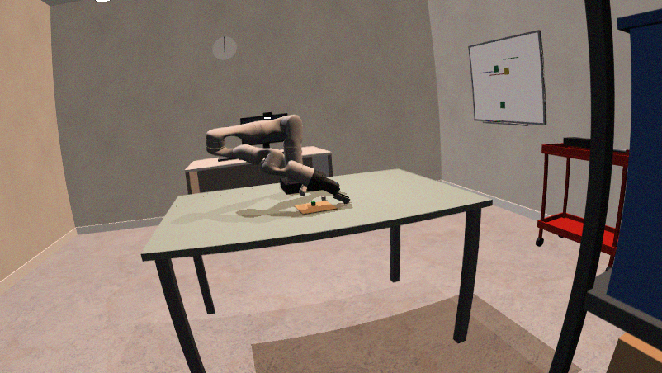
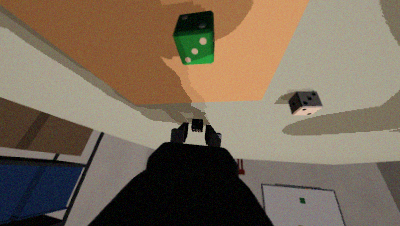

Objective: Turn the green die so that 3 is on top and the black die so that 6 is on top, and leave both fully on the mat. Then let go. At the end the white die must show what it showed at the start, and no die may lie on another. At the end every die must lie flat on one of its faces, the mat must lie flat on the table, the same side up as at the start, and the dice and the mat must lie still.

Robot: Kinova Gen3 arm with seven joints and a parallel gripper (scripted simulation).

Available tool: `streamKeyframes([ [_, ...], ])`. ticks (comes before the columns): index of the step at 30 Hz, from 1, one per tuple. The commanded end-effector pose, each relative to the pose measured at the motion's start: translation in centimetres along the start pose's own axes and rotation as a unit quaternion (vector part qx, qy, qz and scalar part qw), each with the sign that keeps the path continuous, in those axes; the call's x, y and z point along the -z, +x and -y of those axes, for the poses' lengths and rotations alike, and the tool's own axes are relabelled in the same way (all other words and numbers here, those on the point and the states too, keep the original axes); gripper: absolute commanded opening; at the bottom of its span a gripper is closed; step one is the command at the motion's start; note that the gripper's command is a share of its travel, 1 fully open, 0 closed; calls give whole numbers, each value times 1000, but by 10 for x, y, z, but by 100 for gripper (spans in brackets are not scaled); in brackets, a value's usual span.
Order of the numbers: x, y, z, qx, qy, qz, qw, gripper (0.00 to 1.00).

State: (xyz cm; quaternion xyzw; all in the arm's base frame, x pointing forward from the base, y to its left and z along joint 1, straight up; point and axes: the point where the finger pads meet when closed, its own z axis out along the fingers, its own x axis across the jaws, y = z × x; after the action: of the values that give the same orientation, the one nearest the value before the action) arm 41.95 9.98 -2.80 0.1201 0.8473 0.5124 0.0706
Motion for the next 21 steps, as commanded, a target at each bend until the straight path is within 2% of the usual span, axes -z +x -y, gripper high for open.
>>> streamKeyframes([
  [1, 1, 0, -1, 1, 0, 0, 1000, 64],
  [8, 8, 0, -1, 1, 0, 0, 1000, 64],
  [21, 49, 0, -1, 1, 0, 0, 1000, 64],
])
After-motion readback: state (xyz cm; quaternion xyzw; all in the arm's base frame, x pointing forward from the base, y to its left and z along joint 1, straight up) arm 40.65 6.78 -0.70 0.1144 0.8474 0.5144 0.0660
